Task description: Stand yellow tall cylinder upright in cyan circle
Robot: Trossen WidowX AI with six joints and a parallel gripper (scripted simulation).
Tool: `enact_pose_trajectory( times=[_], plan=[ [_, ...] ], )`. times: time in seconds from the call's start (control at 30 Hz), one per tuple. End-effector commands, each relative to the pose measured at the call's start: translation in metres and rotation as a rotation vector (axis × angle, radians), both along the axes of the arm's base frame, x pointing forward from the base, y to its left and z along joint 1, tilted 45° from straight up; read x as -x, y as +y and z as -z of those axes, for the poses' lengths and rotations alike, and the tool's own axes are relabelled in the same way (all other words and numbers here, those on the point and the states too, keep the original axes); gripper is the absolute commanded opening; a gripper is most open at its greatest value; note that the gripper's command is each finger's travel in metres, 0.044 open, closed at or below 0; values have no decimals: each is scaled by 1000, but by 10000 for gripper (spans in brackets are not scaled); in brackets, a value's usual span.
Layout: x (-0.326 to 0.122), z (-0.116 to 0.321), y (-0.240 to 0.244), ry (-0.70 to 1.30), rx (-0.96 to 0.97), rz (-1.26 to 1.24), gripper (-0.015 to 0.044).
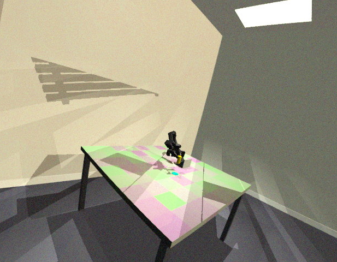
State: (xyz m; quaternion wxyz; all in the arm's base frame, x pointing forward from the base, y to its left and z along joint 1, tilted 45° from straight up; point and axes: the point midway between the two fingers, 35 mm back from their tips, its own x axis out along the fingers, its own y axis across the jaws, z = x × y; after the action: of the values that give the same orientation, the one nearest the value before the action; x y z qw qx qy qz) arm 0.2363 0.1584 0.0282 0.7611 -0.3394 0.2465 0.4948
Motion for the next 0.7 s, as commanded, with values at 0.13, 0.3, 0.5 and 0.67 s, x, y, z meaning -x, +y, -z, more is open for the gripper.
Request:
enact_pose_trajectory(
  times=[0.13,0.3,0.5,0.67],
  plan=[
    [1,-1,0,-6,-4,-8,105],
    [1,-1,0,-6,-4,-8,105],
    [-3,14,-13,-3,4,-10,105],
    [-4,29,-27,-2,9,-11,105]
  ],
)
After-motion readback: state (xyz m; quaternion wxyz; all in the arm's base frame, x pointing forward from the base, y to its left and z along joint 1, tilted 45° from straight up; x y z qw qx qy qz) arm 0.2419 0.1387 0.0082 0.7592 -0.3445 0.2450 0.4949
